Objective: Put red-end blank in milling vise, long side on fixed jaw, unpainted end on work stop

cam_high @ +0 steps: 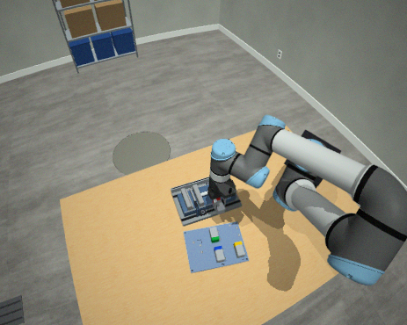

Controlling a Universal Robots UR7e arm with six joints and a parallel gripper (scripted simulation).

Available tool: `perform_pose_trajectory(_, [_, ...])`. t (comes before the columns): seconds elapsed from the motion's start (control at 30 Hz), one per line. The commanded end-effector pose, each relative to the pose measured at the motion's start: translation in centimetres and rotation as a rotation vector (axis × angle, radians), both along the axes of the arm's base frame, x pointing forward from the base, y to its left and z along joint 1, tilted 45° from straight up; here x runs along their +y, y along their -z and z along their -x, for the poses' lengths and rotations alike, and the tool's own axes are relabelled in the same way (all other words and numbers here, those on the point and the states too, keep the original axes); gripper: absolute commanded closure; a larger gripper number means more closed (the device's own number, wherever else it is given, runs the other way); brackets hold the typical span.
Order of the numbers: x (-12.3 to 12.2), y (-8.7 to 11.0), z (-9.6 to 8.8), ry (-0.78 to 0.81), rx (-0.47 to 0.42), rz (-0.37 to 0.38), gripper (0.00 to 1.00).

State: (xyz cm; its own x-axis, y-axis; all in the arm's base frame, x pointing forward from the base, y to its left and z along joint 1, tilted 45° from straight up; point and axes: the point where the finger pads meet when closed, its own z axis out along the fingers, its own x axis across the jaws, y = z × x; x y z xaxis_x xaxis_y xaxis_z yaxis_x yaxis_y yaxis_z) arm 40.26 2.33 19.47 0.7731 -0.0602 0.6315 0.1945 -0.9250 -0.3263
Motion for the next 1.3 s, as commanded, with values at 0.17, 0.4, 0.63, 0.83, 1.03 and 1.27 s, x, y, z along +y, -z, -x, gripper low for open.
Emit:
perform_pose_trajectory(0.17, [-3.8,-0.3,-2.8,0.001,-0.002,0.006,1.00])
perform_pose_trajectory(0.4, [-3.8,-0.3,-2.8,0.001,-0.002,0.006,1.00])
perform_pose_trajectory(0.63, [-8.4,-0.5,-6.2,0.001,-0.002,0.006,1.00])
perform_pose_trajectory(0.83, [-8.4,-0.5,-6.2,0.001,-0.002,0.006,1.00])
perform_pose_trajectory(1.03, [-9.3,-0.5,-6.7,0.002,0.000,0.002,1.00])
perform_pose_trajectory(1.27, [-12.9,-0.9,-9.7,0.001,-0.002,0.006,1.00])
